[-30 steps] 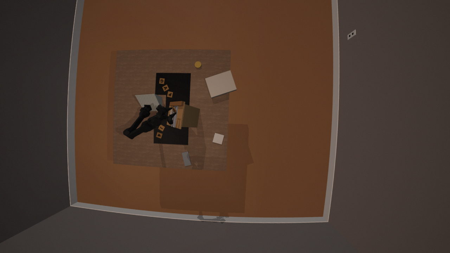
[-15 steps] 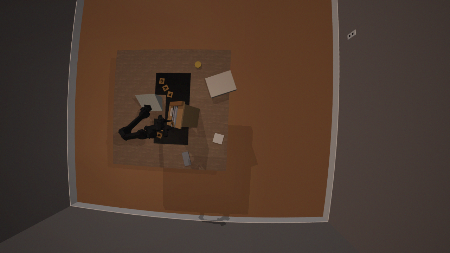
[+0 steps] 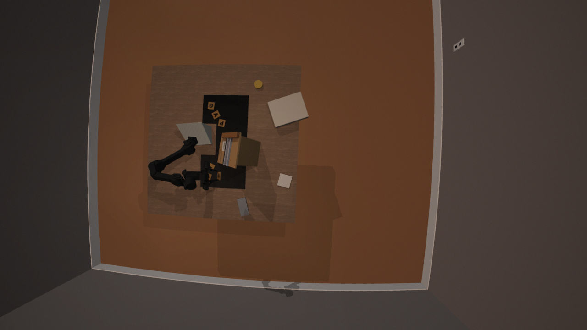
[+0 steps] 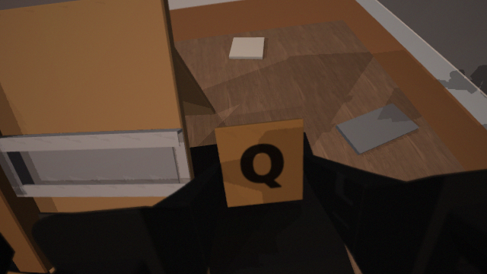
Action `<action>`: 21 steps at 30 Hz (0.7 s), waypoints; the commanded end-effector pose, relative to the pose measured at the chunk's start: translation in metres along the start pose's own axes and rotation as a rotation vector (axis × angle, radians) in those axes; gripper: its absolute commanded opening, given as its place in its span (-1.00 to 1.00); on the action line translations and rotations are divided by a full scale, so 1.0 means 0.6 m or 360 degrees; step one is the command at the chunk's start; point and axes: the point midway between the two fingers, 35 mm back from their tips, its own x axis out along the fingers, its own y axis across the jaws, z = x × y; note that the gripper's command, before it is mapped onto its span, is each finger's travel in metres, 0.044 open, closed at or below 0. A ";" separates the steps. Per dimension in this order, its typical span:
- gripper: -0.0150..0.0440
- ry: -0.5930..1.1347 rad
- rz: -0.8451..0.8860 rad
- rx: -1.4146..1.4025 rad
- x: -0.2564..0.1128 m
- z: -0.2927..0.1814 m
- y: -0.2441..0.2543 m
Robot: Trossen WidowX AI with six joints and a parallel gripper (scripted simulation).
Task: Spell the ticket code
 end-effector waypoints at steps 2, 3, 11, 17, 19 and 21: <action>-0.49 0.0049 -0.0100 0.0089 -0.012 -0.029 -0.026; -0.49 0.0049 -0.0100 0.0089 -0.012 -0.029 -0.026; -0.49 0.0048 -0.0101 0.0091 0.028 -0.027 -0.028; -0.49 0.0044 -0.0106 0.0090 0.069 -0.031 -0.033; -0.49 0.0044 -0.0106 0.0090 0.069 -0.031 -0.033; -0.49 0.0044 -0.0105 0.0090 0.066 -0.031 -0.033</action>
